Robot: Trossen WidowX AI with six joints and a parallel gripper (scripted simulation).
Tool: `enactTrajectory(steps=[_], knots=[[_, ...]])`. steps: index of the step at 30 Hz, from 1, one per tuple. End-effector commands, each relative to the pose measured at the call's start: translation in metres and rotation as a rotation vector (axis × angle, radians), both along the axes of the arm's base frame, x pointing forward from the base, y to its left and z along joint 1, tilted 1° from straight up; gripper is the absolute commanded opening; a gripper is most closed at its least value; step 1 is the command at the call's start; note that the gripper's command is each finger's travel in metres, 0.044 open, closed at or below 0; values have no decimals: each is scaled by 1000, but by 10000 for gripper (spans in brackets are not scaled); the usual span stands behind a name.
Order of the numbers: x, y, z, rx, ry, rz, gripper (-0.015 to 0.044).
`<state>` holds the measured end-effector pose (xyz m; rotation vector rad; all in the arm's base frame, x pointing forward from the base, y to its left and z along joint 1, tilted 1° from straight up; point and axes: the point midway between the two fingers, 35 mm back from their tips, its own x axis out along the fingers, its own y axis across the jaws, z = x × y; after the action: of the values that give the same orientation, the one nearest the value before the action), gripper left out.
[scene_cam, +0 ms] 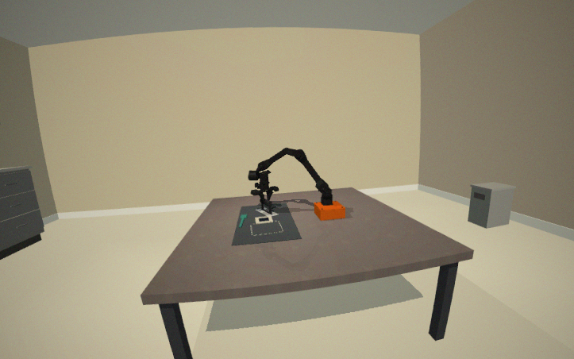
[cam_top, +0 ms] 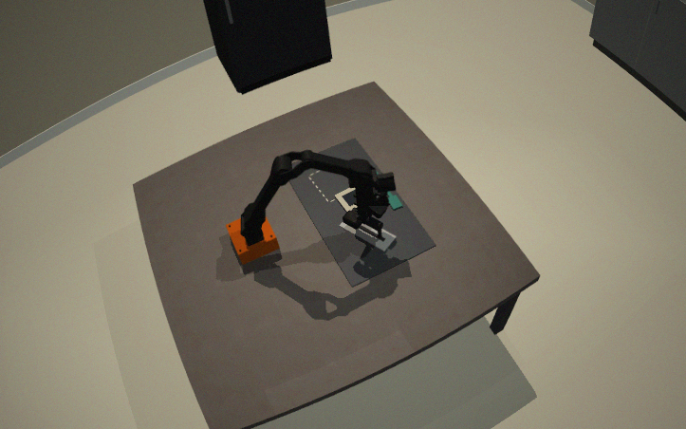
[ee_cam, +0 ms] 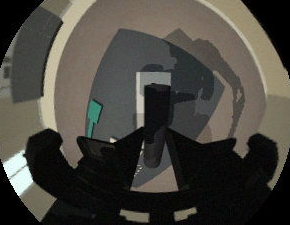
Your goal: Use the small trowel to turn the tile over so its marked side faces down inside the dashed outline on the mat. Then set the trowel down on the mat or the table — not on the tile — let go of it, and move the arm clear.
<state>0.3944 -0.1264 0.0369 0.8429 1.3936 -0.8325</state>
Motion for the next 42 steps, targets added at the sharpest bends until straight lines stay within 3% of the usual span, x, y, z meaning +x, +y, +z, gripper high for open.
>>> enactTrajectory(steps=[1,42], knots=[[0,0,-1,0,1,-2,130],[0,0,-1,-13,0,1153,130]])
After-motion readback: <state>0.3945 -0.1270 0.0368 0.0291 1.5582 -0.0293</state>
